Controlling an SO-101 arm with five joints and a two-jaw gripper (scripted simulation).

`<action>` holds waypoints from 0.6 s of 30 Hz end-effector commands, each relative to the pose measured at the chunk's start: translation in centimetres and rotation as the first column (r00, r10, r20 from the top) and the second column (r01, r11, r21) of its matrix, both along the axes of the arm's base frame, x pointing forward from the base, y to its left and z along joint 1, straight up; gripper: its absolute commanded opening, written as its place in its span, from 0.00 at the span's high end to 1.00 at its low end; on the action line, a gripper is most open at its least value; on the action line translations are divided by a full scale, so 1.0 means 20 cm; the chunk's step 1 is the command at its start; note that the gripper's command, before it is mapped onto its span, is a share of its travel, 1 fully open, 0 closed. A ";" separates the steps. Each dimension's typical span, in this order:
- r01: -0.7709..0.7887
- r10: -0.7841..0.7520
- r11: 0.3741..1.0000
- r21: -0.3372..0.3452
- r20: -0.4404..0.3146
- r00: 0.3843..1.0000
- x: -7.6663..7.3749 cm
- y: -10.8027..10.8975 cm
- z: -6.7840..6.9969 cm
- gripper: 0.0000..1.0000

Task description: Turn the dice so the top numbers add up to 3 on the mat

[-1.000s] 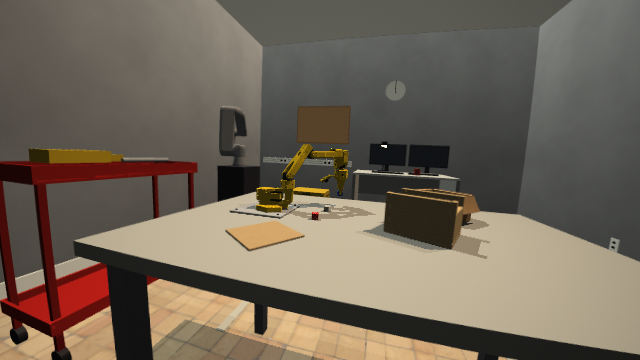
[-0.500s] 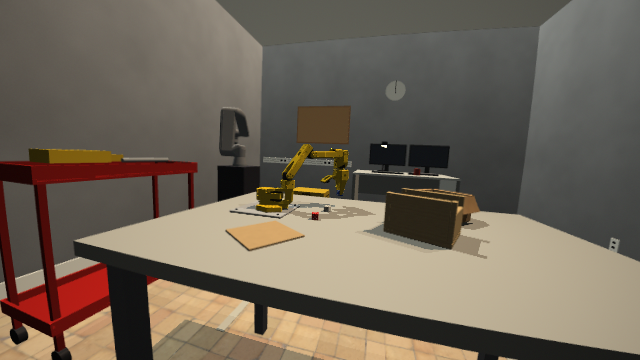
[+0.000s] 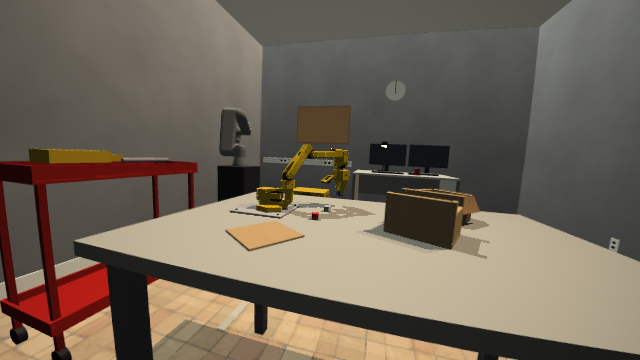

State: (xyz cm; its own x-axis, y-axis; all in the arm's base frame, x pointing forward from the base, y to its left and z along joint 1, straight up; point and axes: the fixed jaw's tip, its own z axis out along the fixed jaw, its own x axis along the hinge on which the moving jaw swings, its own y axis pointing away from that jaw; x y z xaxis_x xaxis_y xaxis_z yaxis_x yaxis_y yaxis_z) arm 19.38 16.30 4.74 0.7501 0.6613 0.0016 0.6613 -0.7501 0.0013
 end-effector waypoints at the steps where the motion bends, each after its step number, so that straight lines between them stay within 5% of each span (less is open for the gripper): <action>1: -0.029 0.029 0.999 0.013 0.013 0.999 0.00 0.01 0.03 1.00; 18: -0.032 0.031 0.999 0.011 0.011 0.999 0.00 0.01 0.02 1.00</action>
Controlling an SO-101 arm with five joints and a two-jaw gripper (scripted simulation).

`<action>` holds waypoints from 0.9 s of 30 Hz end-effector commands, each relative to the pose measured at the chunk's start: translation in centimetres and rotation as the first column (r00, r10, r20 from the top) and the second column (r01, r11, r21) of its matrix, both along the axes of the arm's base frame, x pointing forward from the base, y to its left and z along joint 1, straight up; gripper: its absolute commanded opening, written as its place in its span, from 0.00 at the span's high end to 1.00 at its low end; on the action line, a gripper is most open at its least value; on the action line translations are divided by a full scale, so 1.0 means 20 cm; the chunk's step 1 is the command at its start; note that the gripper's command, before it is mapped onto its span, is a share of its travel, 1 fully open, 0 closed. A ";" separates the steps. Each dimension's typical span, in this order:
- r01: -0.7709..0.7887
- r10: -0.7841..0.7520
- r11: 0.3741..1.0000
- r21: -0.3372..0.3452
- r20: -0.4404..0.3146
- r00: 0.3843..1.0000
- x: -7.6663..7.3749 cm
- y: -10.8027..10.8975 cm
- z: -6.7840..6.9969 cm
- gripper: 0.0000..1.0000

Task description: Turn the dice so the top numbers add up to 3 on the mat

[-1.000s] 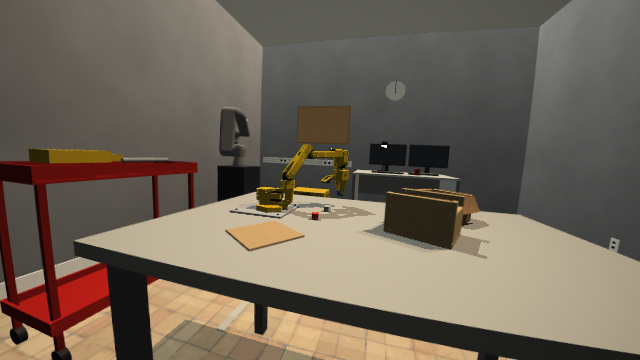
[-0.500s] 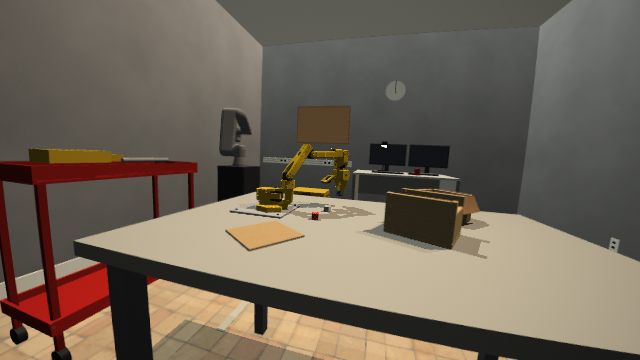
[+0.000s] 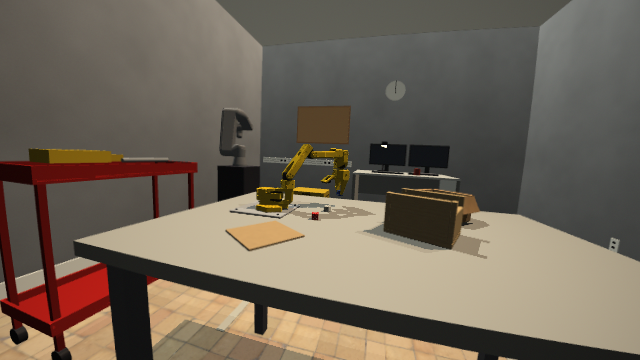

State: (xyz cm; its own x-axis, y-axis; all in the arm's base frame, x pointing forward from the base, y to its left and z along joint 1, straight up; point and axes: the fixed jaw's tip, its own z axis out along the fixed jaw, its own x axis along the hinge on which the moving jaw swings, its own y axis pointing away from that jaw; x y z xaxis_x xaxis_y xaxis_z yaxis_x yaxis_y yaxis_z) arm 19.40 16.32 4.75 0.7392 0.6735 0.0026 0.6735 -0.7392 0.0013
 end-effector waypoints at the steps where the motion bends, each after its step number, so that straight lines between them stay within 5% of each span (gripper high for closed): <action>1: -0.014 0.014 1.000 0.010 0.009 1.000 0.00 0.01 0.02 1.00; 27: 0.023 -0.023 1.000 -0.009 -0.012 1.000 0.03 -0.03 -0.02 1.00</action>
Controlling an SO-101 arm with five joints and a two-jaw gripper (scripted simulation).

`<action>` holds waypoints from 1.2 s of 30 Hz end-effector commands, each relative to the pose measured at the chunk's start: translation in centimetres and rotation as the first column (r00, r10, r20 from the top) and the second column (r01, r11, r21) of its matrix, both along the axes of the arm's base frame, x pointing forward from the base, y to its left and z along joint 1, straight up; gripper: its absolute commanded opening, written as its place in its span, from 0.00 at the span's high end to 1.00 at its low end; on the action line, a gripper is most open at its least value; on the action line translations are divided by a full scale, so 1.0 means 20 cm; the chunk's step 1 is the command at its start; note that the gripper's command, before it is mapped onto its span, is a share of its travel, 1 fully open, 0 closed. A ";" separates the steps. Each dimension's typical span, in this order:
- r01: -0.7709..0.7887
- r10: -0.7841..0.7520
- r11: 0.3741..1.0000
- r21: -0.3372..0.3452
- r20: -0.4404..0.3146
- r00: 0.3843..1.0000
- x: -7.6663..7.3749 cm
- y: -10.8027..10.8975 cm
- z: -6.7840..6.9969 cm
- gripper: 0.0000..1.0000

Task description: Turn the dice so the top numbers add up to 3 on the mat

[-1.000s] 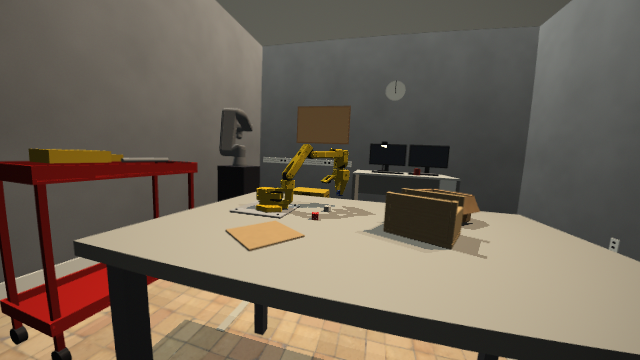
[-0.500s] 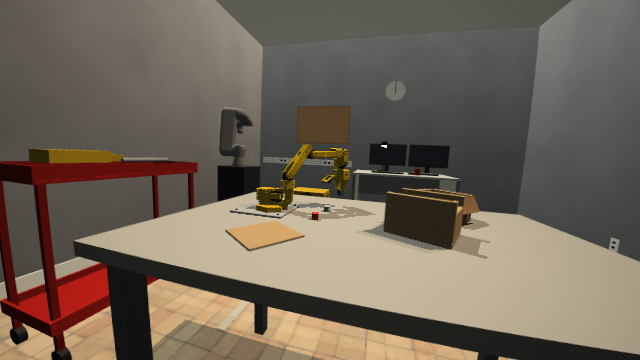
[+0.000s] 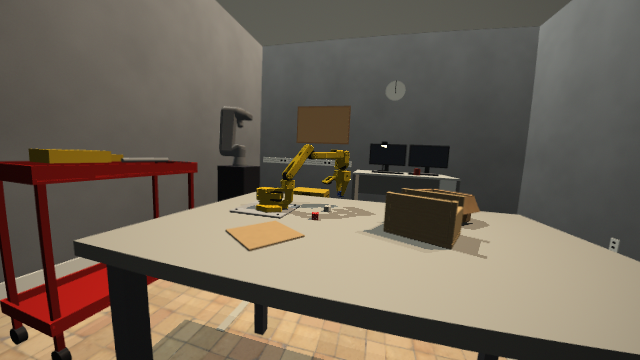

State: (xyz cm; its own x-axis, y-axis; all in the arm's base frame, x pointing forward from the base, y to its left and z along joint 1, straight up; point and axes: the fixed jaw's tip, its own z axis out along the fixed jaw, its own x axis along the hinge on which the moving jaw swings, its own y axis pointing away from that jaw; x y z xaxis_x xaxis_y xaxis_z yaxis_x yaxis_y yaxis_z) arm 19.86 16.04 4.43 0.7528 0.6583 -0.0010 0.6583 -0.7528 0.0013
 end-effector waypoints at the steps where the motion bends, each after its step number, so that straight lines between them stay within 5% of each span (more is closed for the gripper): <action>1: 0.023 -0.023 1.000 -0.006 -0.009 1.000 0.02 -0.03 -0.01 1.00; 36: 0.023 -0.023 1.000 -0.007 -0.010 1.000 0.02 -0.03 -0.04 1.00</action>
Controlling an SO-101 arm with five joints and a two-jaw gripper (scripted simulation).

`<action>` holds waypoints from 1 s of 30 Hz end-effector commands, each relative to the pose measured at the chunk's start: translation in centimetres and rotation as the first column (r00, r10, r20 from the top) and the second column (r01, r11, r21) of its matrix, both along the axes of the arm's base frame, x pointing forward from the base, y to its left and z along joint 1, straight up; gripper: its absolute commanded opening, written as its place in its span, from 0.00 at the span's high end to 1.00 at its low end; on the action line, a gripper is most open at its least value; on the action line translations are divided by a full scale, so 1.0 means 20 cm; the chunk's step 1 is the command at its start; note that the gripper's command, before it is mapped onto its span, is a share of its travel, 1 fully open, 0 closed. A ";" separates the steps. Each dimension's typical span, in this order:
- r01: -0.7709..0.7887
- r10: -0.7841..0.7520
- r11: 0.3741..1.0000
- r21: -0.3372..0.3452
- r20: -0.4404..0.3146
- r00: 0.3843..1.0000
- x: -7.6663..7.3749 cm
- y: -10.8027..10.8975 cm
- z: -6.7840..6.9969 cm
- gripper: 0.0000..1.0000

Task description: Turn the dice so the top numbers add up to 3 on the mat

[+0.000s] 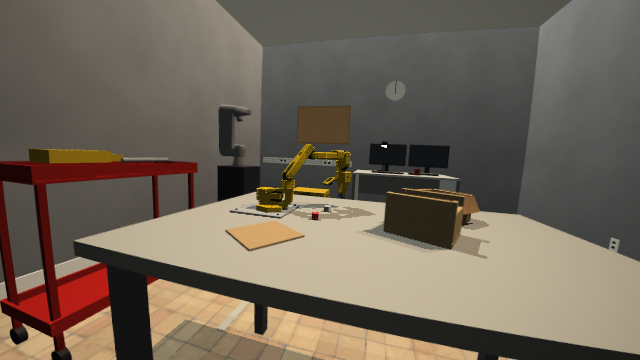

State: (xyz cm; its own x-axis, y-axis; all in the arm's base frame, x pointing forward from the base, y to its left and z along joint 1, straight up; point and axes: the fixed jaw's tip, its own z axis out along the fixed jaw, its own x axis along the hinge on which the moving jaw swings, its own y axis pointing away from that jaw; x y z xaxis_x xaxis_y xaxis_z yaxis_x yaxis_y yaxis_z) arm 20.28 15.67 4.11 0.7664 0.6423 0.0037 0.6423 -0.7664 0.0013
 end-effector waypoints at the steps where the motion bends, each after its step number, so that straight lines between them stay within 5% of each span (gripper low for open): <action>1: 0.002 -0.002 1.000 -0.009 -0.014 1.000 0.00 -0.02 -0.02 1.00; 30: 0.002 -0.002 1.000 -0.009 -0.014 1.000 0.00 -0.02 -0.08 1.00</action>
